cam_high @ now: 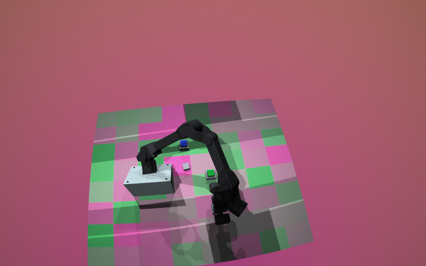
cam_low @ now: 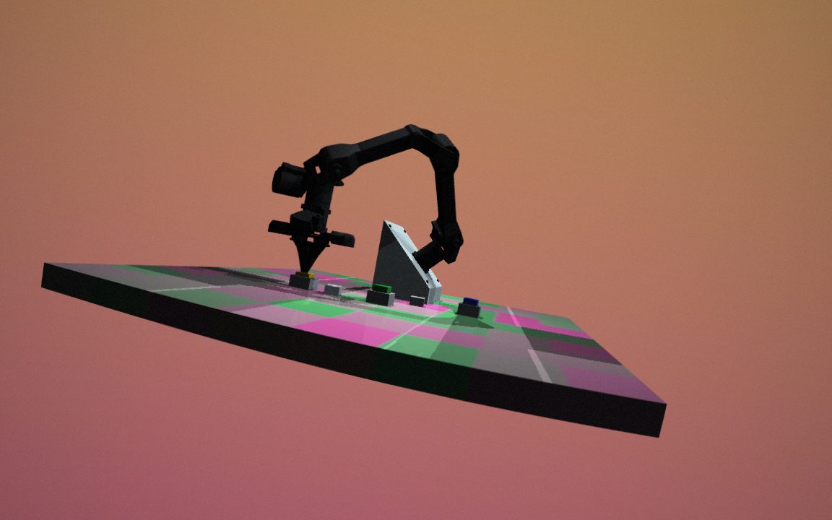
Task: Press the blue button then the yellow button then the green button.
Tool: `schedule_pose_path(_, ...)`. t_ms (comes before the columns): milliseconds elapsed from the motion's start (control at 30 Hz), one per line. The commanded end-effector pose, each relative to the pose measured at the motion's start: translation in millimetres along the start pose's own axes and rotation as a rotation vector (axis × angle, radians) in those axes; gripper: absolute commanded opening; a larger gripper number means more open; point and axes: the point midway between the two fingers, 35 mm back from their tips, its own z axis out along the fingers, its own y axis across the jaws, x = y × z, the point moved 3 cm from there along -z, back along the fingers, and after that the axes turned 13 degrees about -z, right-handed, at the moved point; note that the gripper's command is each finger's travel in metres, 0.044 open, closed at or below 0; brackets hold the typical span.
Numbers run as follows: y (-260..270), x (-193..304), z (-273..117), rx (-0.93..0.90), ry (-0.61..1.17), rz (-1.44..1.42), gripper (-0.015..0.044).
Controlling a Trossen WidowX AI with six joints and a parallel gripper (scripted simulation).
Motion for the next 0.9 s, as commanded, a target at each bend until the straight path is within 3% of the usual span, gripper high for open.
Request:
schedule_pose_path(0,1.4,2.3,3.8,-0.011,0.003,0.010,0.0020)
schedule_pose_path(267,1.4,2.3,3.8,-0.011,0.003,0.010,0.0020)
schedule_pose_path(400,0.7,2.3,-31.3,-0.010,0.004,0.010,0.0020)
schedule_pose_path(600,0.5,2.2,-33.8,-0.010,0.004,0.010,0.0020)
schedule_pose_path(767,-0.4,2.1,-90.6,-0.008,0.005,0.011,0.0020)
schedule_pose_path(867,-0.2,2.3,-93.2,-0.008,0.005,0.011,0.0020)
